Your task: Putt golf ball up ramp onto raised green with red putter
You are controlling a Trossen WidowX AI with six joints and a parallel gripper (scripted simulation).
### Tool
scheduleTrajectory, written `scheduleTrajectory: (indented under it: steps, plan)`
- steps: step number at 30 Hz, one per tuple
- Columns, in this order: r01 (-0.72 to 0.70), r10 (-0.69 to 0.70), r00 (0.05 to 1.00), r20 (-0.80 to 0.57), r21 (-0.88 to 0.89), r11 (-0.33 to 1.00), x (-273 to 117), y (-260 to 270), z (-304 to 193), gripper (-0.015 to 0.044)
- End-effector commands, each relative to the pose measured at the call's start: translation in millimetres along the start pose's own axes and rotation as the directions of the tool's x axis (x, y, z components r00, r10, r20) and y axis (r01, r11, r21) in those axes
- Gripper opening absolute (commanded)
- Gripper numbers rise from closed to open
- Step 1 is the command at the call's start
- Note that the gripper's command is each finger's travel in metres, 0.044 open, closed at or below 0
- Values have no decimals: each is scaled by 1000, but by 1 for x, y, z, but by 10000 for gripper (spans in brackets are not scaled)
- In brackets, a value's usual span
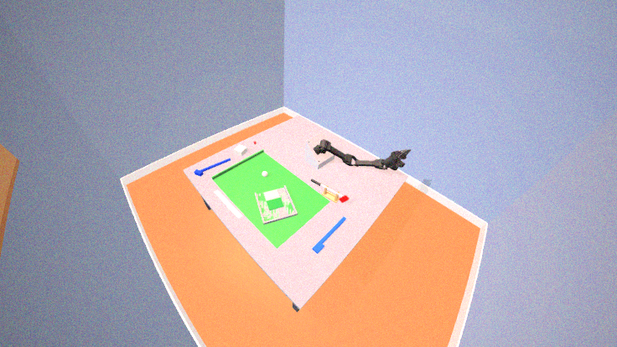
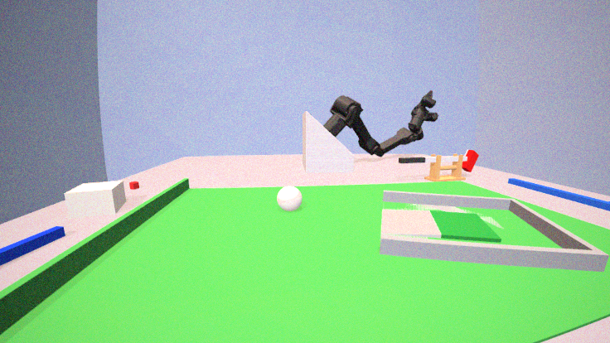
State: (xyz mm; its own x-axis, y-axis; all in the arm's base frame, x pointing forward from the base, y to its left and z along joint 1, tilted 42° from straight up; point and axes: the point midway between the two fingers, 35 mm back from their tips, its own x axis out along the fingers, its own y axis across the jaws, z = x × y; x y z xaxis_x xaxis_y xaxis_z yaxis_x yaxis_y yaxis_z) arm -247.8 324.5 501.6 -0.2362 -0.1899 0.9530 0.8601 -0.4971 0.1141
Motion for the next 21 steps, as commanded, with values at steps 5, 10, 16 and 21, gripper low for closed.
scheduleTrajectory:
  steps: [5, 10, 16, 21]
  plan:
    - [-148, 149, 989, -20, 26, 989, 34, 47, -21, 440]
    - [-310, 311, 950, -35, 33, 950, 64, 102, -44, 440]
    - [-538, 538, 842, -40, 12, 843, 91, 188, -75, 440]
    - [-710, 710, 704, -25, 4, 704, 96, 264, -98, 440]
